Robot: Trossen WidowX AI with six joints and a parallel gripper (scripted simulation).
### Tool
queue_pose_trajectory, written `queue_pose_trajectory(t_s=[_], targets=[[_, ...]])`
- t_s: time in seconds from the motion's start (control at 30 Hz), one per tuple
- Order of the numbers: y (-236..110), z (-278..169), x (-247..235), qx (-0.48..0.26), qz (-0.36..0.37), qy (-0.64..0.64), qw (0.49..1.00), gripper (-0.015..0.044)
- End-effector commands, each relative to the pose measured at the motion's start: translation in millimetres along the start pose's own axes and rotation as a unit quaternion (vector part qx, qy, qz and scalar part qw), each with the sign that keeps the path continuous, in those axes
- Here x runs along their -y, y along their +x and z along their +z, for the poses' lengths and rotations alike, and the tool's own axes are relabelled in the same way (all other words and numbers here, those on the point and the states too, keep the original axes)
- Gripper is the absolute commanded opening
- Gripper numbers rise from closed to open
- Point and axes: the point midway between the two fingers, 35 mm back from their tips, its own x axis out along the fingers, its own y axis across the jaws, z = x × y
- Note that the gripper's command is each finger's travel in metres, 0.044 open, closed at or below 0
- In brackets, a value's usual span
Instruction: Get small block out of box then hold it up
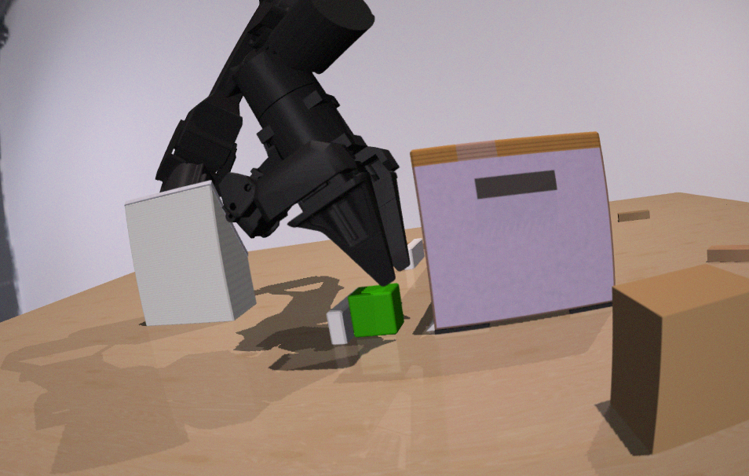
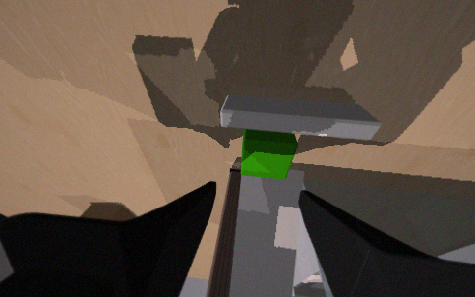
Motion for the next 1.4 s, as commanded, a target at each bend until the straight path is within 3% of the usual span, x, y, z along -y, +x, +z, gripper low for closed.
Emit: queue_pose_trajectory(t_s=[0.0,0.53,0.8,0.9,0.97,1.37], targets=[[8,7,2,0.003,-0.005,0.007,1.000,0.0285],[28,20,3,0.003,-0.007,0.007,1.000,0.0285],[28,20,3,0.003,-0.007,0.007,1.000,0.0075],[28,20,3,0.003,-0.007,0.007,1.000,0.0055],[25,16,0,-0.004,-0.002,-0.005,1.000,0.0003],[-20,-5,-1,0.000,-0.001,-0.001,1.000,0.0000]])
